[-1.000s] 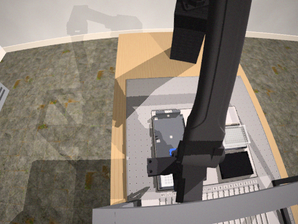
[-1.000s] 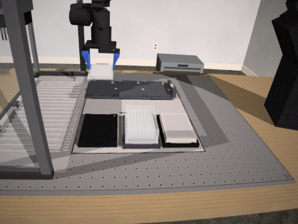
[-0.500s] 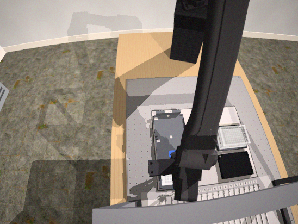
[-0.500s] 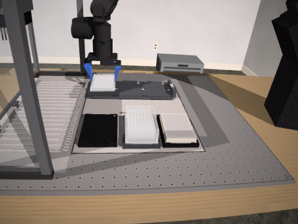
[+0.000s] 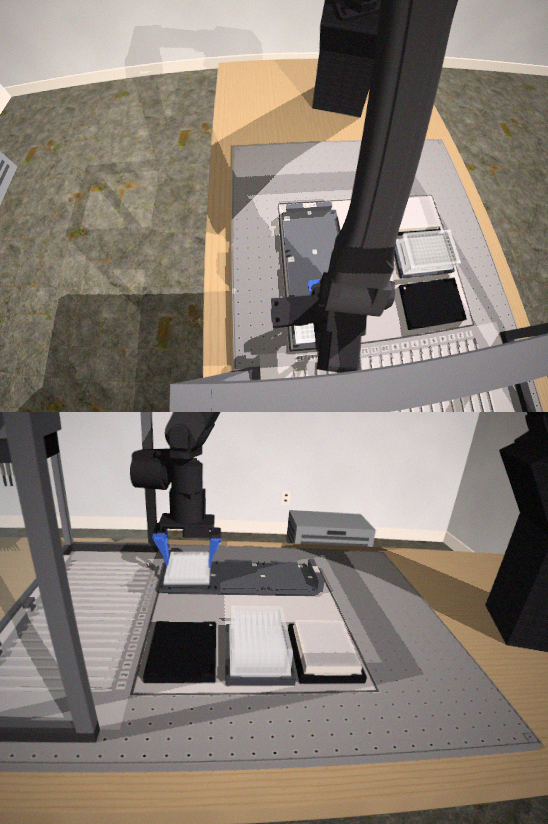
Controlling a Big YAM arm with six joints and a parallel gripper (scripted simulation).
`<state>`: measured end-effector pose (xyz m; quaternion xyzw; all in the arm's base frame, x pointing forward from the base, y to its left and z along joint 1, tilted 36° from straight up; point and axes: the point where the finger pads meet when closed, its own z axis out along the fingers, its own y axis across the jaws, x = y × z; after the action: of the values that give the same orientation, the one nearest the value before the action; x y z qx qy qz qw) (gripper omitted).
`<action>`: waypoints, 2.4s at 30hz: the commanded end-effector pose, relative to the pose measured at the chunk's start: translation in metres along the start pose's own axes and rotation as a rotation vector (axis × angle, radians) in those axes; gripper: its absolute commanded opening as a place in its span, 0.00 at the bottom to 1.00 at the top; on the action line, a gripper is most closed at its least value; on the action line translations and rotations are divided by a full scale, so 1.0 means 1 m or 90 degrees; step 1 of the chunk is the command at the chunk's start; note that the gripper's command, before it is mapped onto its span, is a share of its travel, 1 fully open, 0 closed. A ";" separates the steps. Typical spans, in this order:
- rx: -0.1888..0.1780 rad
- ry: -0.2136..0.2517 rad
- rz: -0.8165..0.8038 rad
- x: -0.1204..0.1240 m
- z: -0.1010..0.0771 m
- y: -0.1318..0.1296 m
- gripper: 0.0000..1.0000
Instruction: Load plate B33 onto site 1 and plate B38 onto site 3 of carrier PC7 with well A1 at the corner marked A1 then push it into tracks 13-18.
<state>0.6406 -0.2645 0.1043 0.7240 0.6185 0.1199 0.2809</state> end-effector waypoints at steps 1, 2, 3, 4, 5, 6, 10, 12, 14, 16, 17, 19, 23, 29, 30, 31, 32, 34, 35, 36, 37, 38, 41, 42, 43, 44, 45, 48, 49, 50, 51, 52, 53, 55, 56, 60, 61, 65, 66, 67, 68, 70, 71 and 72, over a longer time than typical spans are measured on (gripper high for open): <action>-0.025 -0.012 0.006 -0.017 0.002 0.019 0.00; -0.025 -0.012 0.005 -0.018 0.002 0.019 0.00; -0.025 -0.012 0.005 -0.018 0.002 0.019 0.00; -0.025 -0.012 0.005 -0.018 0.002 0.019 0.00; -0.025 -0.012 0.005 -0.018 0.002 0.019 0.00; -0.025 -0.012 0.005 -0.018 0.002 0.019 0.00; -0.025 -0.012 0.005 -0.018 0.002 0.019 0.00; -0.025 -0.012 0.005 -0.018 0.002 0.018 0.00; -0.025 -0.012 0.005 -0.018 0.002 0.018 0.00; -0.025 -0.012 0.005 -0.018 0.002 0.018 0.00; -0.025 -0.012 0.005 -0.018 0.002 0.018 0.00; -0.025 -0.012 0.005 -0.018 0.002 0.018 0.00; -0.025 -0.012 0.005 -0.019 0.002 0.018 0.00; -0.025 -0.012 0.005 -0.019 0.002 0.018 0.00; -0.025 -0.012 0.005 -0.019 0.002 0.018 0.00; -0.025 -0.012 0.005 -0.019 0.002 0.018 0.00; -0.025 -0.012 0.005 -0.019 0.002 0.018 0.00; -0.025 -0.012 0.005 -0.019 0.002 0.018 0.00; -0.025 -0.012 0.005 -0.019 0.002 0.018 0.00; -0.025 -0.012 0.005 -0.019 0.002 0.018 0.00; -0.025 -0.012 0.005 -0.019 0.002 0.018 0.00; -0.025 -0.012 0.005 -0.019 0.002 0.018 0.00; -0.025 -0.012 0.005 -0.019 0.003 0.018 0.00; -0.025 -0.012 0.005 -0.019 0.003 0.018 0.00; -0.025 -0.012 0.005 -0.019 0.003 0.018 0.00; -0.025 -0.012 0.005 -0.019 0.004 0.018 0.00; -0.025 -0.012 0.005 -0.019 0.004 0.018 0.00; -0.025 -0.012 0.005 -0.019 0.005 0.018 0.00; -0.025 -0.012 0.005 -0.019 0.005 0.018 0.00; -0.025 -0.012 0.005 -0.019 0.005 0.018 0.00; -0.025 -0.012 0.005 -0.019 0.005 0.018 0.00; -0.025 -0.012 0.005 -0.019 0.005 0.018 0.00; -0.025 -0.012 0.005 -0.019 0.005 0.018 0.00; -0.025 -0.012 0.005 -0.019 0.006 0.018 0.00; -0.025 -0.012 0.005 -0.019 0.006 0.018 0.00; -0.025 -0.012 0.005 -0.019 0.007 0.018 0.00; -0.025 -0.012 0.005 -0.019 0.007 0.018 0.00; -0.025 -0.012 0.005 -0.019 0.008 0.018 0.00; -0.025 -0.012 0.005 -0.019 0.008 0.019 0.00; -0.025 -0.012 0.005 -0.019 0.008 0.019 0.00; -0.025 -0.012 0.005 -0.019 0.008 0.019 0.00; -0.025 -0.012 0.005 -0.019 0.008 0.018 0.00; -0.025 -0.012 0.005 -0.019 0.008 0.018 0.00; -0.025 -0.012 0.005 -0.019 0.009 0.018 0.00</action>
<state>0.6432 -0.2672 0.1019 0.7237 0.6184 0.1204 0.2816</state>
